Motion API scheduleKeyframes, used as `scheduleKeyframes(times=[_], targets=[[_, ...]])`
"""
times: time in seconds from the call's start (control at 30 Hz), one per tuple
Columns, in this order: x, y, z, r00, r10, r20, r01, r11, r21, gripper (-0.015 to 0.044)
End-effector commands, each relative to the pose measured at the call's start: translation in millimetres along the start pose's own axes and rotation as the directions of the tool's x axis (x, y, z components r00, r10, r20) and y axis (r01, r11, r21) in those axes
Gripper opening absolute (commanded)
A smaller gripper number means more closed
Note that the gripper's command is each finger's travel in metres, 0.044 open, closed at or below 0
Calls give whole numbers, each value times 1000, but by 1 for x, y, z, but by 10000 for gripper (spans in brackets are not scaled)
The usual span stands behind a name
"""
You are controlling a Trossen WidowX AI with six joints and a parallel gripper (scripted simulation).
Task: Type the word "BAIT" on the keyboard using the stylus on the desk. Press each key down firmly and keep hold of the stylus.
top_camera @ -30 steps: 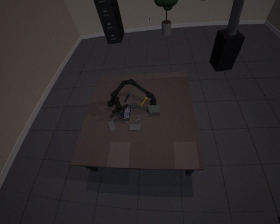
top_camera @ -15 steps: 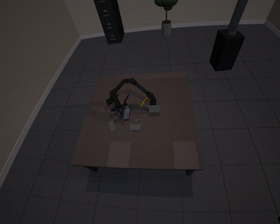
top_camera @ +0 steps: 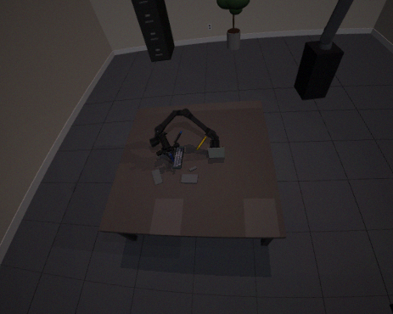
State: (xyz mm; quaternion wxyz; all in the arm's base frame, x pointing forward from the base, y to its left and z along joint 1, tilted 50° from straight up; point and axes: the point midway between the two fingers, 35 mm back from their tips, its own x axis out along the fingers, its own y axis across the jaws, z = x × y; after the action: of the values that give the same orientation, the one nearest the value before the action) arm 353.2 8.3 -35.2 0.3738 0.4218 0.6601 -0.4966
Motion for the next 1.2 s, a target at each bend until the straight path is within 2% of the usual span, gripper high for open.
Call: scheduleKeyframes(times=[0.0,0.3,0.8,0.9,1.17], targets=[[-9,-15,4,1000,2,2,-2,1000,0,0],[-23,-54,10,1000,2,-2,-2,1000,6,0],[-13,-55,27,1000,1,-1,-1,1000,6,0],[-11,-55,29,1000,1,-1,-1,1000,6,79],[-9,-55,31,1000,1,-1,-1,1000,6,81]])
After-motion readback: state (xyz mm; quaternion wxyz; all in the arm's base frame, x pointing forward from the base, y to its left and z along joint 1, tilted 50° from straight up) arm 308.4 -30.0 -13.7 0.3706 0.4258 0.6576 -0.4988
